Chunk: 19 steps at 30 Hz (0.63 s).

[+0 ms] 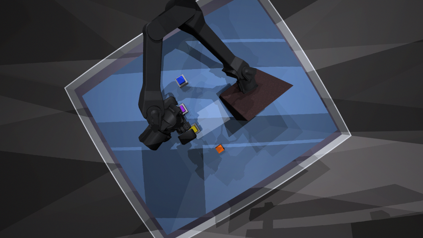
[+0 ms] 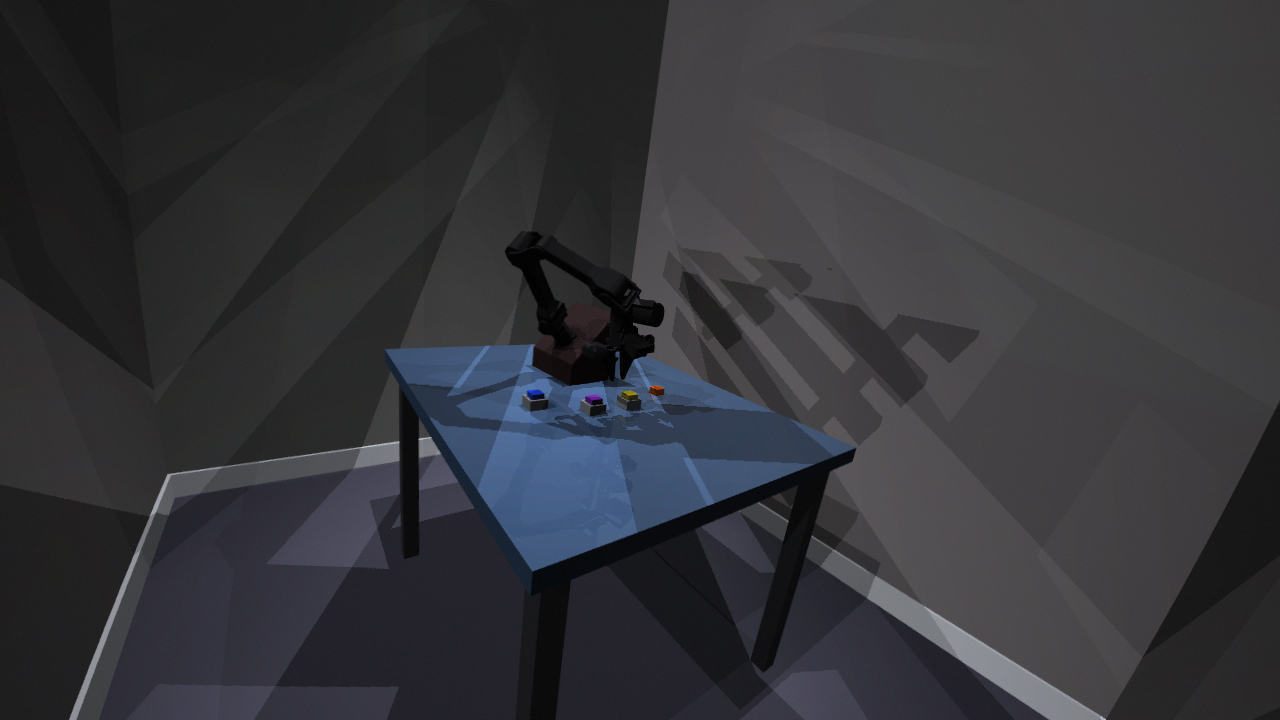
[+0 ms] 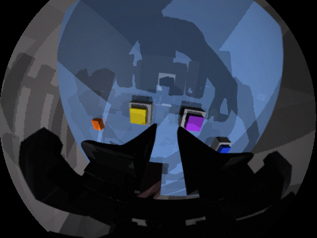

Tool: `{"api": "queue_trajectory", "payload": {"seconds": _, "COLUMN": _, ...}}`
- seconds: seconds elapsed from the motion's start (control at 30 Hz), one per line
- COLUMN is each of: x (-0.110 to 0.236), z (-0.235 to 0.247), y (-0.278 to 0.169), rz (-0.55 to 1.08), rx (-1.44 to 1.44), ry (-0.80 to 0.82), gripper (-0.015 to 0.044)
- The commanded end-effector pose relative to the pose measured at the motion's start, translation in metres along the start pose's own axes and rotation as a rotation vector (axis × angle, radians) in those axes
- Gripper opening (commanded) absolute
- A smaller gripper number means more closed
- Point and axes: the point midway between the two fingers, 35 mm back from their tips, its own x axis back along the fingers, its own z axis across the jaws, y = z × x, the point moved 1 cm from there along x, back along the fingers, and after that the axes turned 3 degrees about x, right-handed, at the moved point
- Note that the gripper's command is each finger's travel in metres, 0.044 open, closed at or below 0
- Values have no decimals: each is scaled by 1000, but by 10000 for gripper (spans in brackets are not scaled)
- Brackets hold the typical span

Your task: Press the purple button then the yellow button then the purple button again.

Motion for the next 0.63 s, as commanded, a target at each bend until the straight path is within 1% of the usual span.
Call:
{"api": "queue_trajectory", "payload": {"seconds": 0.0, "x": 15, "z": 69, "y": -5, "rz": 10, "rx": 38, "ry": 36, "gripper": 230}}
{"api": "queue_trajectory", "payload": {"seconds": 0.2, "x": 33, "z": 175, "y": -35, "rz": 23, "rx": 28, "ry": 11, "gripper": 387}}
{"api": "queue_trajectory", "payload": {"seconds": 0.23, "x": 35, "z": 191, "y": -43, "rz": 23, "rx": 24, "ry": 1, "gripper": 400}}
{"api": "queue_trajectory", "payload": {"seconds": 0.33, "x": 37, "z": 228, "y": -67, "rz": 19, "rx": 12, "ry": -32, "gripper": 400}}
{"api": "queue_trajectory", "payload": {"seconds": 0.6, "x": 37, "z": 232, "y": -69, "rz": 18, "rx": 10, "ry": -36, "gripper": 400}}
